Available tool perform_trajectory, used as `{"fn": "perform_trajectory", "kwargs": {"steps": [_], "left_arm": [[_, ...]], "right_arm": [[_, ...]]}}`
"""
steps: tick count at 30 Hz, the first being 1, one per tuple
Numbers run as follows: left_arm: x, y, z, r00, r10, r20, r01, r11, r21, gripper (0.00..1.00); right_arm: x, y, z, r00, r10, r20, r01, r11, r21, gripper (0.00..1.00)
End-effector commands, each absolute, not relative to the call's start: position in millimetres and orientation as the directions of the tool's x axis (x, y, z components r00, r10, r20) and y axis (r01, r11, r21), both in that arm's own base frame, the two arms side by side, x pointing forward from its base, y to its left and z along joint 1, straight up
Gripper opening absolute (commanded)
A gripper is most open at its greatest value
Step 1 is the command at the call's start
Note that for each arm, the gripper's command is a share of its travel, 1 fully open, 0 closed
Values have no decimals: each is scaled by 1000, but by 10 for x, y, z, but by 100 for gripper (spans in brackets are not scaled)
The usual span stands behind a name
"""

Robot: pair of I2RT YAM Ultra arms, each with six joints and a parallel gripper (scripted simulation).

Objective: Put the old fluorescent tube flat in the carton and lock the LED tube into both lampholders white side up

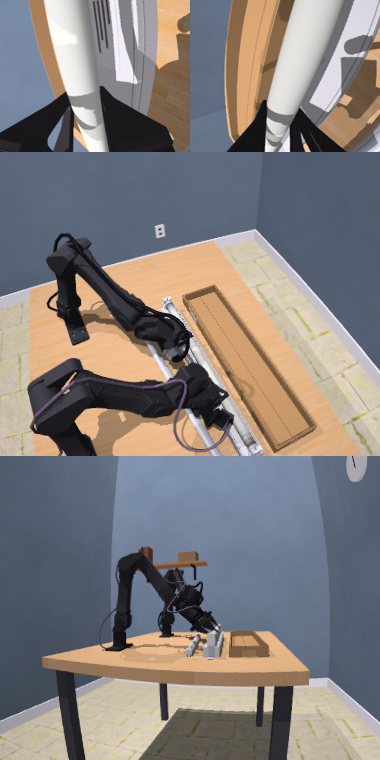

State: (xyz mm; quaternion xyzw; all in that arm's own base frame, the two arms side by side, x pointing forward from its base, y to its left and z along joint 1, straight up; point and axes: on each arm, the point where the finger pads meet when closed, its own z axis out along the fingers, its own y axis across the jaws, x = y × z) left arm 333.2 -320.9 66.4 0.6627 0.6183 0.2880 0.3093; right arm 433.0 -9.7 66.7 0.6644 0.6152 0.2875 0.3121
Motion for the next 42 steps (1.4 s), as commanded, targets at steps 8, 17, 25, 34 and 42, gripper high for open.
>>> {"fn": "perform_trajectory", "kwargs": {"steps": [8,17,25,34,42], "left_arm": [[3302,-3206,743,73,997,-5,634,-42,772,11],[3388,-3260,834,62,997,-43,640,-7,768,11],[3374,-3231,701,59,998,-17,666,-27,745,11],[3334,-3214,635,62,998,-2,725,-43,688,11],[3382,-3239,701,55,998,-17,741,-30,671,11]], "right_arm": [[4411,-88,857,70,997,-12,596,-32,802,11],[4421,-87,859,67,998,-9,610,-34,792,11],[4402,-118,750,72,997,-7,643,-41,765,11],[4356,-110,694,78,997,7,705,-60,706,11],[4413,-109,726,75,997,0,724,-55,688,11]]}}
